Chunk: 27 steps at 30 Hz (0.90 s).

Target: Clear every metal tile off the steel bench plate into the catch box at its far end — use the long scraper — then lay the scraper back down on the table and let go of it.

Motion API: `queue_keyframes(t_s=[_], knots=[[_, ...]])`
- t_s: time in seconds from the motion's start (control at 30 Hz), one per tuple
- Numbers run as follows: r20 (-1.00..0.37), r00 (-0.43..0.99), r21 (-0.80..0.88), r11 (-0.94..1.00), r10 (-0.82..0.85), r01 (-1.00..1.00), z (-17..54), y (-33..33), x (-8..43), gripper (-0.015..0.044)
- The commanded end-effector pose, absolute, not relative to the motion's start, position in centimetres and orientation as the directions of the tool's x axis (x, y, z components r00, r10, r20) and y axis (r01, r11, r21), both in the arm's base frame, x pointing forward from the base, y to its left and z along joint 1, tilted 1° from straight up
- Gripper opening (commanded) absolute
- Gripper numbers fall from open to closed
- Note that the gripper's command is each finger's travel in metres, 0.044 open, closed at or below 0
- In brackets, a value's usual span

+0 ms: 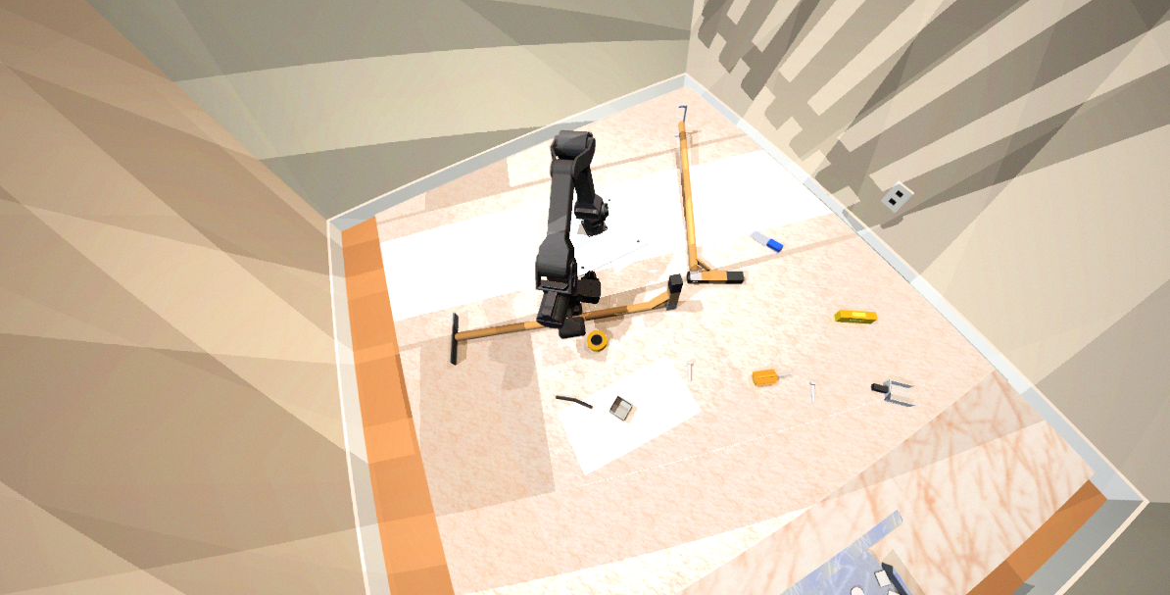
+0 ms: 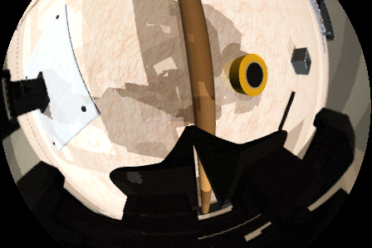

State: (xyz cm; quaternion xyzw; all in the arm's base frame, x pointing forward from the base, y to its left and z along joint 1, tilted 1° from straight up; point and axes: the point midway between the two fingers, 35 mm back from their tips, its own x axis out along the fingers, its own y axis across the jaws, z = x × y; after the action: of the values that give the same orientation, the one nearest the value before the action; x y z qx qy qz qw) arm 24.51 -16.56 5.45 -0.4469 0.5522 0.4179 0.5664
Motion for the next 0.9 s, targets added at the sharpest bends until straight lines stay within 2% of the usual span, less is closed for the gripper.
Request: queue_keyframes(t_s=[0.0,0.87], knots=[[-0.999,0.041,-0.044,0.257,-0.017,-0.965,5.4,-16.7,25.0,0.0],[-0.999,0.043,-0.046,0.257,-0.018,-0.965,5.5,-17.3,27.5,0.0]])
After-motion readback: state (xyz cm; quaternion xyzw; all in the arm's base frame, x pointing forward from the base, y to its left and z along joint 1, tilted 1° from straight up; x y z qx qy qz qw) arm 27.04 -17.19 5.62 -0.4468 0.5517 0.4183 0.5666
